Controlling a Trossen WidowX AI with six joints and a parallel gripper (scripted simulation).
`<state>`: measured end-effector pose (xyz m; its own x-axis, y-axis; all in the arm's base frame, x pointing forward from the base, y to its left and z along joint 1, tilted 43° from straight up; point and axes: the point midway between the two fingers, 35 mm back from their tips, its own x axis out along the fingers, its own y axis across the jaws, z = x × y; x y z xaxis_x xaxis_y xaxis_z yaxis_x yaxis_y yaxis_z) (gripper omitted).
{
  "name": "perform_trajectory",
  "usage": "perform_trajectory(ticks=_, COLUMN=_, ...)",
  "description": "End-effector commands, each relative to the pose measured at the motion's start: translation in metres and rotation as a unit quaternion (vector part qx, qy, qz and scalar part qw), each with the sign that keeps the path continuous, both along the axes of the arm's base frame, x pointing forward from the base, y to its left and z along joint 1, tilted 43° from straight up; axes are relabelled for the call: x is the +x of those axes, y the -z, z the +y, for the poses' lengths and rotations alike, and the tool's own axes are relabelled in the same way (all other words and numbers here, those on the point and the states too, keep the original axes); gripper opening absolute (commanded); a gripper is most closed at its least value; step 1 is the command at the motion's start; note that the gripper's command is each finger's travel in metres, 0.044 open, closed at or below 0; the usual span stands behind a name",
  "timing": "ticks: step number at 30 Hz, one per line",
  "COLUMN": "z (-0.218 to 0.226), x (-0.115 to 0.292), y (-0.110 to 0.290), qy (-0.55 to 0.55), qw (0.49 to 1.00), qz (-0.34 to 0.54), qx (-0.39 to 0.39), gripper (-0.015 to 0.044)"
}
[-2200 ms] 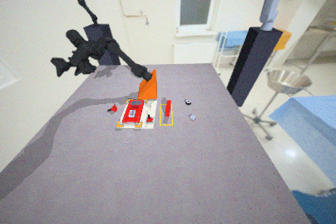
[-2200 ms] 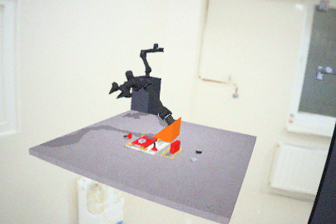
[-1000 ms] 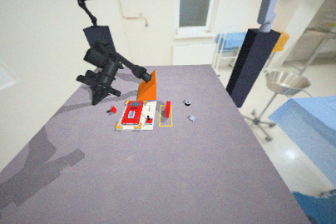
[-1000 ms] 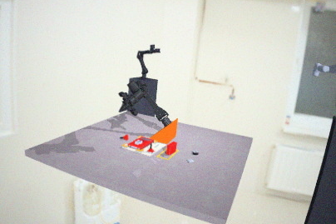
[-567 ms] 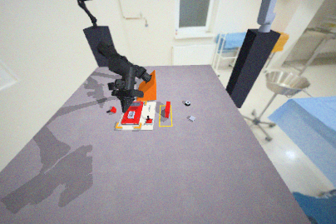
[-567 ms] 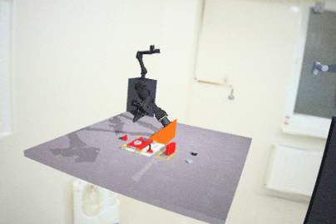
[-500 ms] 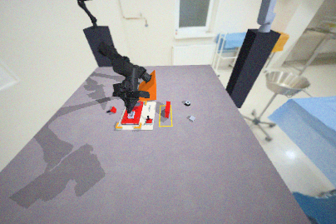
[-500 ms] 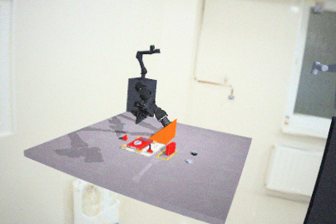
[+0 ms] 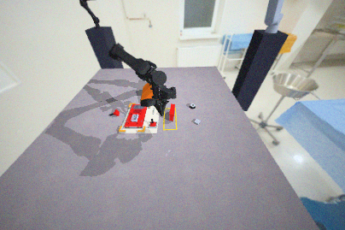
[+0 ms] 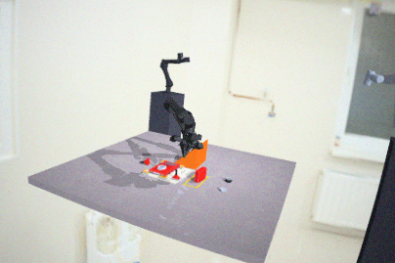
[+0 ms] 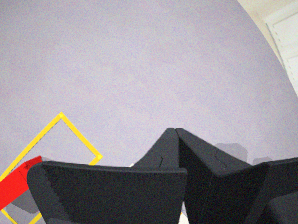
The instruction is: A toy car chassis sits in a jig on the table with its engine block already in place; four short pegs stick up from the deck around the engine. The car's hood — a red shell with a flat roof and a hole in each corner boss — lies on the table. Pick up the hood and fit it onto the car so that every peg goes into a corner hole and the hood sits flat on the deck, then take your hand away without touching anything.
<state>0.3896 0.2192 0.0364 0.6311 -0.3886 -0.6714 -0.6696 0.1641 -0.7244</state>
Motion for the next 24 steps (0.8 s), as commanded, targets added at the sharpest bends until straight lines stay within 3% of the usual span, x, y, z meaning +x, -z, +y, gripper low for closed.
perform_trajectory(ticks=1, z=0.005, x=-0.015, y=0.025, qy=-0.088, qw=0.988, qz=0.094, qx=-0.088, gripper=0.0000)
perform_trajectory(ticks=5, z=0.009, x=-0.035, y=0.052, qy=-0.195, qw=0.941, qz=0.203, qx=-0.186, gripper=0.0000)
perform_trajectory(ticks=9, z=0.010, x=-0.057, y=0.075, qy=-0.298, qw=0.863, qz=0.307, qx=-0.269, gripper=0.0000)
perform_trajectory(ticks=14, z=0.007, x=-0.086, y=0.101, qy=-0.417, qw=0.726, qz=0.423, qx=-0.347, gripper=0.0000)
perform_trajectory(ticks=21, z=-0.001, x=-0.125, y=0.128, qy=-0.550, qw=0.484, qz=0.550, qx=-0.402, gripper=0.0000)
perform_trajectory(ticks=24, z=-0.002, x=-0.129, y=0.130, qy=-0.560, qw=0.458, qz=0.560, qx=-0.404, gripper=0.0000)
